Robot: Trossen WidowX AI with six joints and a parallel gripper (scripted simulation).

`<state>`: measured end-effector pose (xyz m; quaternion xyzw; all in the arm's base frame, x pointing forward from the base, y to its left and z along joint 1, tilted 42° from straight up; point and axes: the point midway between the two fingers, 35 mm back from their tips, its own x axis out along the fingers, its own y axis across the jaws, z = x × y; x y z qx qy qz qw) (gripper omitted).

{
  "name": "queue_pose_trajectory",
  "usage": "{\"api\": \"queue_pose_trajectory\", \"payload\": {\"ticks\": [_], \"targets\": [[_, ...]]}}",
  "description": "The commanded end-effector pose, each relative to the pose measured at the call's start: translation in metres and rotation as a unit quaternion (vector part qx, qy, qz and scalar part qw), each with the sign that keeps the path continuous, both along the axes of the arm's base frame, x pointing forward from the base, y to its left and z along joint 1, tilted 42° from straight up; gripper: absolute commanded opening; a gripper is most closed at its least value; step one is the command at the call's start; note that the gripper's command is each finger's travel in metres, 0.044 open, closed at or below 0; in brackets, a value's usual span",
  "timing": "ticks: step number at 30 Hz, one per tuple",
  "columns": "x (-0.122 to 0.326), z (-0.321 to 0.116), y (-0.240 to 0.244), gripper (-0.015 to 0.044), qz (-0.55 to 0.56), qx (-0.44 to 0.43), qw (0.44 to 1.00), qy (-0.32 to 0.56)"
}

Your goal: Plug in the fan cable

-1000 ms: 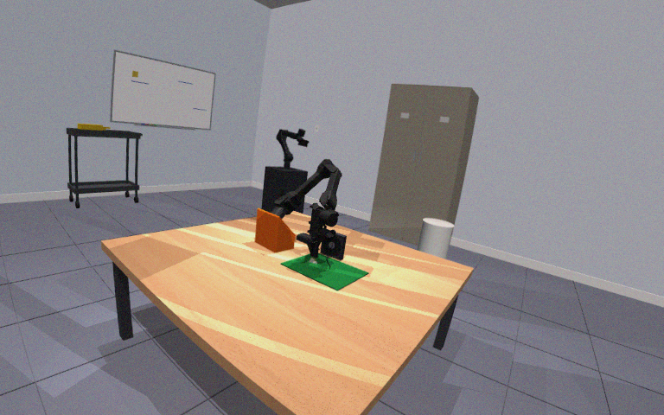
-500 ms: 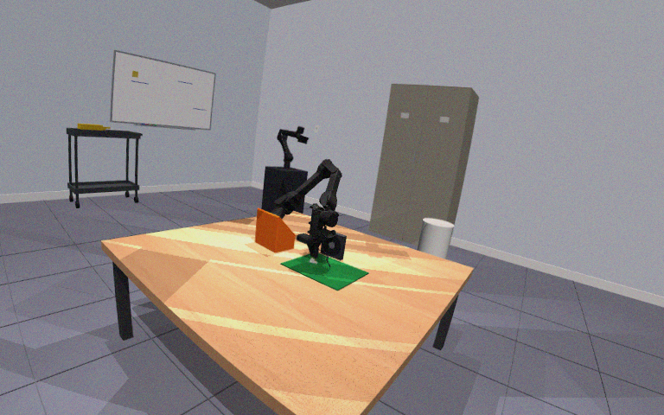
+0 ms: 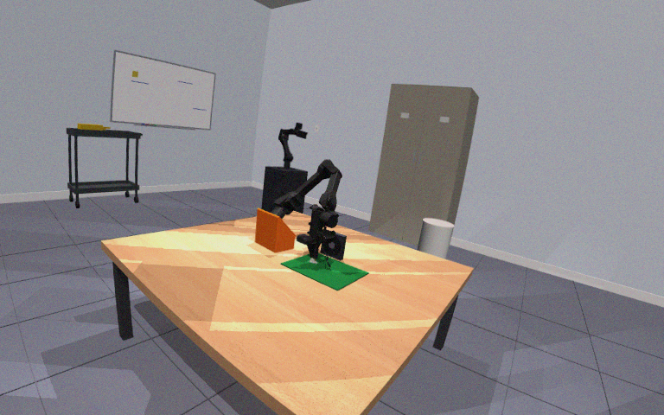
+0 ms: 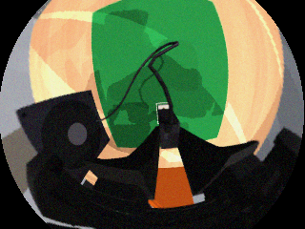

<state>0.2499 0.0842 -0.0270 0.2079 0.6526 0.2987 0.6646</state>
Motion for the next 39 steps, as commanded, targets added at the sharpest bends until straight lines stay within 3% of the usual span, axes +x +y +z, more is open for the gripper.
{"api": "queue_pose_trajectory", "payload": {"ticks": [1,32,39], "targets": [[0.0,0.0,0.001,0.0,-0.001,0.003,1.0,0.001],[-0.001,-0.013,0.013,0.0,-0.001,0.003,1.0,0.001],[0.0,-0.011,0.011,0.0184,-0.001,0.002,1.0,-0.001]]}}
